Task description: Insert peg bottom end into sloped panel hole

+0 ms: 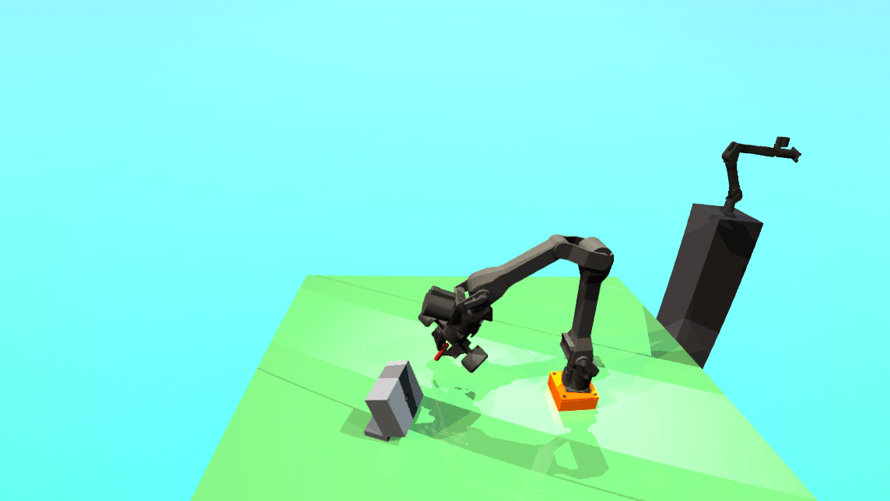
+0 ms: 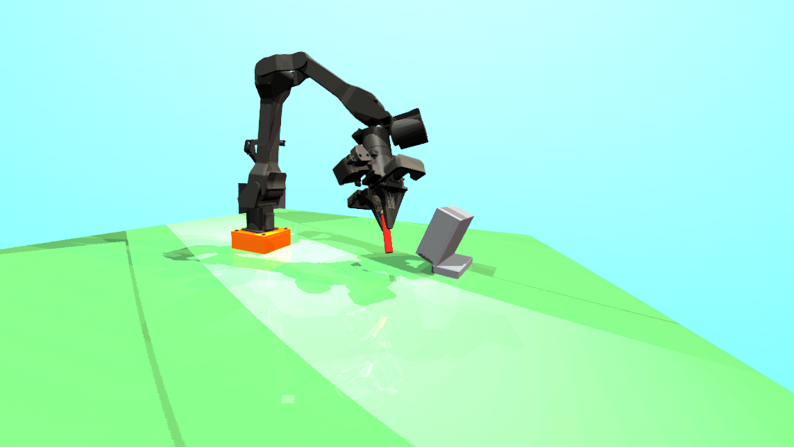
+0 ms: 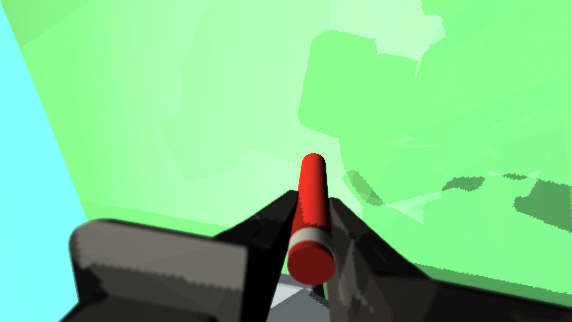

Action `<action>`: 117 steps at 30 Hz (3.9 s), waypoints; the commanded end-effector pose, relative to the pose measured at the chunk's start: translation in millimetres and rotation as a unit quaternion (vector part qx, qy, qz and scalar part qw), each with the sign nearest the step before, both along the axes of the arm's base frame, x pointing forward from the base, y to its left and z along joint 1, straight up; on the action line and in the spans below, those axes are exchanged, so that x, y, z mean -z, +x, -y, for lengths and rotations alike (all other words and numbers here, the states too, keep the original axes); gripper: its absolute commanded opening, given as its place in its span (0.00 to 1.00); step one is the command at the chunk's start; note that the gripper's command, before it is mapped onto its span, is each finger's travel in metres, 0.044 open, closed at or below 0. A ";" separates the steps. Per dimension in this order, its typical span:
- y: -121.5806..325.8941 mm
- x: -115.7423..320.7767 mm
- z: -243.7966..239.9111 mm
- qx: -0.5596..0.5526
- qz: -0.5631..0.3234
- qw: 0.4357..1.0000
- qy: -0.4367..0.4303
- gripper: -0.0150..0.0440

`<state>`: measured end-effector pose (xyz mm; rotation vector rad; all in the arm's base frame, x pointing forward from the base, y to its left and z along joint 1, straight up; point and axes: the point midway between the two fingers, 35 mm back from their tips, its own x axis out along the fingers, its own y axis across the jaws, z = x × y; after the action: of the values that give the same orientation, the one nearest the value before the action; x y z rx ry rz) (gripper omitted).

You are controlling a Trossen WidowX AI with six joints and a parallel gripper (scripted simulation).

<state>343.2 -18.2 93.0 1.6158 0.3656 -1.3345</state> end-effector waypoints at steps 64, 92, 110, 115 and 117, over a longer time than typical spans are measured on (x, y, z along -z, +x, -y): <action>-4.8 2.0 -79.9 -0.191 0.089 0.968 -0.135 0.25; -17.1 -0.6 -111.3 -0.254 0.132 0.941 -0.182 0.25; -28.2 -2.9 -129.6 -0.289 0.160 0.920 -0.210 0.25; -31.7 -3.6 -134.4 -0.298 0.168 0.914 -0.217 0.25; -33.1 -3.9 -136.2 -0.301 0.171 0.912 -0.220 0.25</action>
<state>312.7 116.2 97.2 1.1978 0.2922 -0.6044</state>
